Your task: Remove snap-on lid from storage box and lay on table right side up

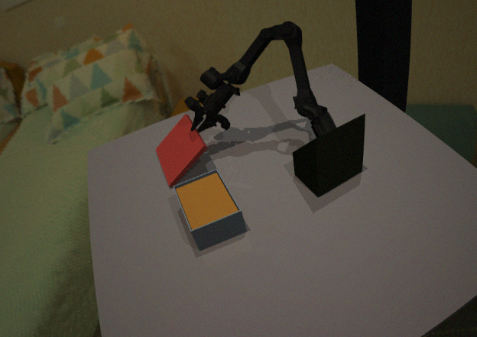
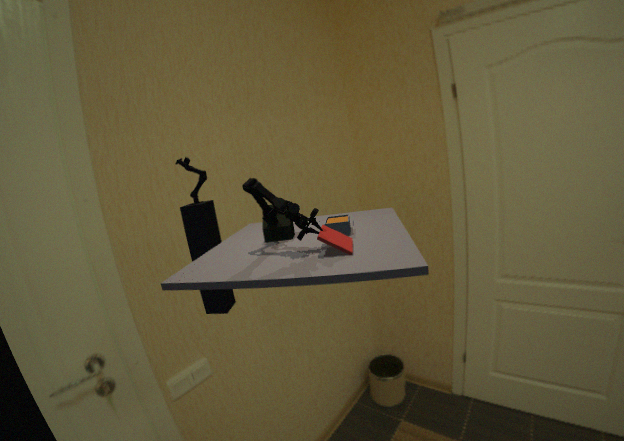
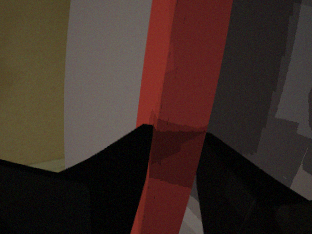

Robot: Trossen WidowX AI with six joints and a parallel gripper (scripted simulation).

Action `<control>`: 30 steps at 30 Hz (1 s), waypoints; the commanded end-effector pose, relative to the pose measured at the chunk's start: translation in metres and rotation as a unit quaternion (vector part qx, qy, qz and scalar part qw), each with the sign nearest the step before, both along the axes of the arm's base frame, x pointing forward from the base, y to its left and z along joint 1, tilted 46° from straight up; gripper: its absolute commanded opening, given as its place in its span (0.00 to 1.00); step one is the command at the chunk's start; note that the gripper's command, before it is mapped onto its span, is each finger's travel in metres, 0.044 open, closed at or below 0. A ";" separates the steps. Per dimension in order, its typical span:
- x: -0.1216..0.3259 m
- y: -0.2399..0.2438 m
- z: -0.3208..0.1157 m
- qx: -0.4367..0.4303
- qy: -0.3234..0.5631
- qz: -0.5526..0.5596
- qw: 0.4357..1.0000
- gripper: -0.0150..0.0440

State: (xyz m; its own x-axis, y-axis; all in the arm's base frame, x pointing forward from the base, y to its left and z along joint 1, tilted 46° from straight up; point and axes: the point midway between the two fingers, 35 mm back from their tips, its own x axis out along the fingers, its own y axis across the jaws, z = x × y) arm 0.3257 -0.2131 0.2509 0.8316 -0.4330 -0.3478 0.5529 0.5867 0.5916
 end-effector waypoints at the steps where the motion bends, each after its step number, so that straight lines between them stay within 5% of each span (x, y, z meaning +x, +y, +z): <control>1: -0.001 -0.007 -0.015 0.005 0.015 -0.008 1.000 0.25; 30: 0.000 -0.024 -0.031 0.005 0.015 -0.008 1.000 0.25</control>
